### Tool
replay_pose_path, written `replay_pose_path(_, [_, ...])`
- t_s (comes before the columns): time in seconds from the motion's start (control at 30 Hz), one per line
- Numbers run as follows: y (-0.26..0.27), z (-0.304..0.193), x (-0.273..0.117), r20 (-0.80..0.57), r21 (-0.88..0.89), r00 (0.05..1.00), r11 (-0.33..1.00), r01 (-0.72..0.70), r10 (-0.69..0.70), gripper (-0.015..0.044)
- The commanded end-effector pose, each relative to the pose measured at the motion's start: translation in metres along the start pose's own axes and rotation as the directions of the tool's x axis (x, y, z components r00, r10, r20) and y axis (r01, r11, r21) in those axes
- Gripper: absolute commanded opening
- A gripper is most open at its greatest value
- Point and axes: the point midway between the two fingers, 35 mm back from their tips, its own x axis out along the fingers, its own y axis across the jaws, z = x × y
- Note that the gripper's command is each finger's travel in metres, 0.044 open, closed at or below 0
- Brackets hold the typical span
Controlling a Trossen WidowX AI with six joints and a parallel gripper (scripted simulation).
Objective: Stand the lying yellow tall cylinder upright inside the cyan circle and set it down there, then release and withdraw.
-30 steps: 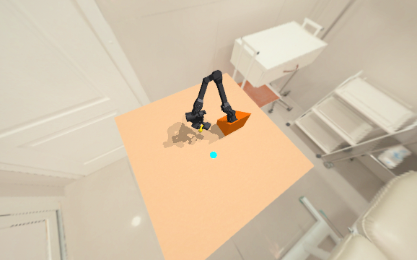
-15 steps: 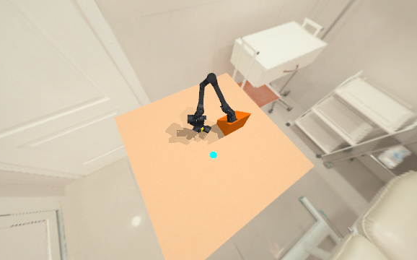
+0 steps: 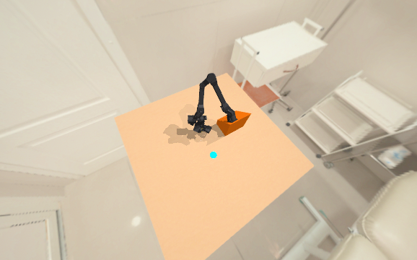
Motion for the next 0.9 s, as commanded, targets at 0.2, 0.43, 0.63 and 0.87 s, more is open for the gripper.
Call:
replay_pose_path(0.2, [-0.001,0.006,-0.027,0.007,0.005,1.000,1.000,-0.005,0.005,0.0105])
replay_pose_path(0.43, [-0.001,0.008,-0.049,0.008,0.005,1.000,1.000,-0.008,0.008,0.0105])
replay_pose_path(0.63, [-0.001,0.007,-0.068,0.008,0.005,1.000,1.000,-0.008,0.008,0.0105])
replay_pose_path(0.87, [-0.001,0.004,-0.090,0.006,0.004,1.000,1.000,-0.004,0.004,0.0105])
